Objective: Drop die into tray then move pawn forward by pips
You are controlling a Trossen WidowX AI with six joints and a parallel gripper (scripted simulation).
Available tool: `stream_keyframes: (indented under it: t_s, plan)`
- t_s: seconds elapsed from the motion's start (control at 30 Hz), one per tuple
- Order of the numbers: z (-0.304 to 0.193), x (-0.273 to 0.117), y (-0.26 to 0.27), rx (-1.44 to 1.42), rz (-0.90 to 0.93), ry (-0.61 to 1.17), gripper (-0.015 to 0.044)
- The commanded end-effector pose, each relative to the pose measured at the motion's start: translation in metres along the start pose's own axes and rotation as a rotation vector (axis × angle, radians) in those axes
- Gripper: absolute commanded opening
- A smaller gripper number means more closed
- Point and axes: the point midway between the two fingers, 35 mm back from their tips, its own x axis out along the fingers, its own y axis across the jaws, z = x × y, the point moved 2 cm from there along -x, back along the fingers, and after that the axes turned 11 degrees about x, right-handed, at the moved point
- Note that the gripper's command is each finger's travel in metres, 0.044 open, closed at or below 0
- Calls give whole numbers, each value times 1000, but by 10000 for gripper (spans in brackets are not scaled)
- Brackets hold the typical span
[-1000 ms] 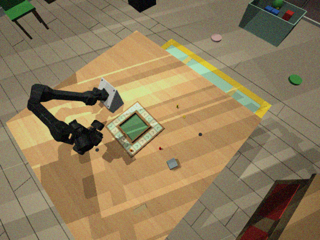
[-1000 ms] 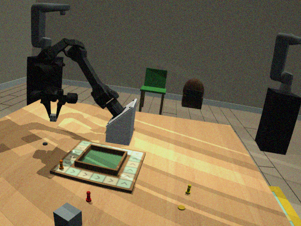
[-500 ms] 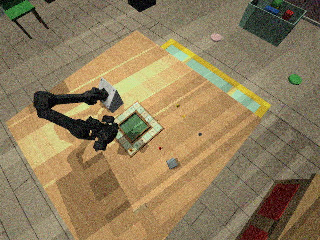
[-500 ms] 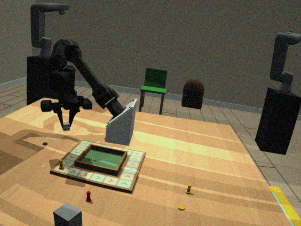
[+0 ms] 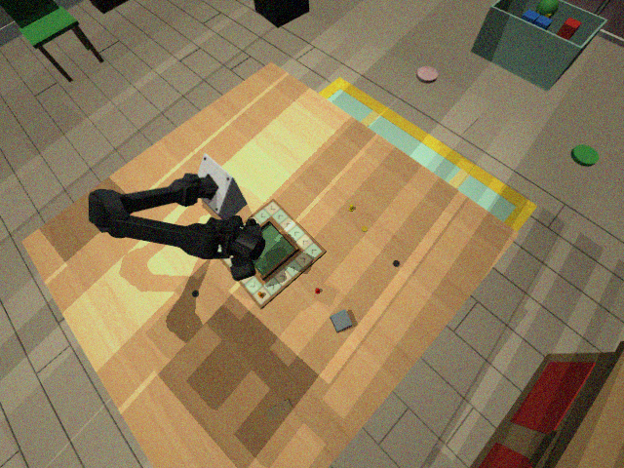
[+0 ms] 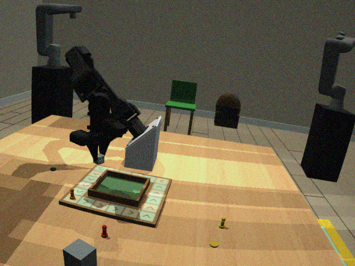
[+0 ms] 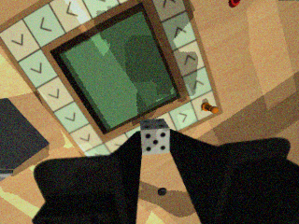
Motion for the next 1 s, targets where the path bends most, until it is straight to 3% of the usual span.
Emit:
stream_keyframes:
  t_s: [0.0,0.3,0.63,0.97]
  plan:
    - [21,8,19,-173,6,9,0]
    - [53,17,49,-451,-2,17,0]
    - [53,17,49,-456,2,14,0]
    - [47,28,52,-456,218,-214,0]
